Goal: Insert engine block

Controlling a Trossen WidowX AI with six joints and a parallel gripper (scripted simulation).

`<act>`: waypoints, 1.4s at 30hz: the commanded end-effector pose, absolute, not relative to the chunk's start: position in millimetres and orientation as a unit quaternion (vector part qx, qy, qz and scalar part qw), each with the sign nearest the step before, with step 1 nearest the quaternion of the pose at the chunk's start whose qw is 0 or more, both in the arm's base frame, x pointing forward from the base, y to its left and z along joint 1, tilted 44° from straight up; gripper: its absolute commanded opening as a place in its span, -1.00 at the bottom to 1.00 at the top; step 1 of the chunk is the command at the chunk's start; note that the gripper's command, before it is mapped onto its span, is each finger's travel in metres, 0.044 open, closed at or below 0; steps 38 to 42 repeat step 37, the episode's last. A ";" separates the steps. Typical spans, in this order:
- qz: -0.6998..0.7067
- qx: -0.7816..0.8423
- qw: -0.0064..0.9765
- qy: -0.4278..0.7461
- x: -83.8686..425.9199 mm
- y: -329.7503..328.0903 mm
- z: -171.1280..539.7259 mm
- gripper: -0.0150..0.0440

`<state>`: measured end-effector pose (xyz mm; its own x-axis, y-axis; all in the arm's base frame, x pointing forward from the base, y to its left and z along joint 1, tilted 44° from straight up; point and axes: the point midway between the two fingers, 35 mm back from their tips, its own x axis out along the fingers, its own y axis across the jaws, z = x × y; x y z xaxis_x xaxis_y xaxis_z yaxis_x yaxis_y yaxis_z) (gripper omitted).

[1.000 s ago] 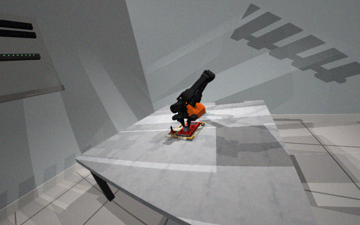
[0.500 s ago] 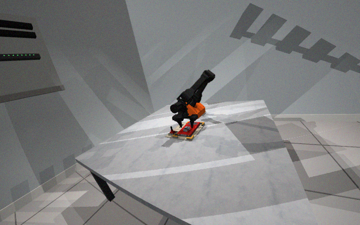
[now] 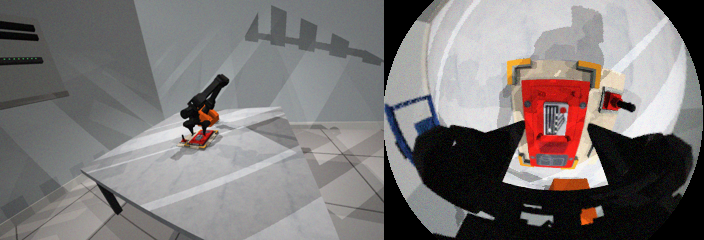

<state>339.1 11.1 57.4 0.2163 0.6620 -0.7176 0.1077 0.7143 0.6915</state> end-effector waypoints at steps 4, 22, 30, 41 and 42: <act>0.198 0.322 0.711 0.594 339.2 11.1 59.7 0.47; 0.198 0.322 0.711 0.594 339.2 11.1 59.7 -0.49; 0.198 0.322 0.711 0.594 339.2 11.1 59.7 -0.49; 0.198 0.322 0.711 0.594 339.2 11.1 59.7 -0.22; 0.198 0.322 0.711 0.594 339.2 11.1 59.7 -0.22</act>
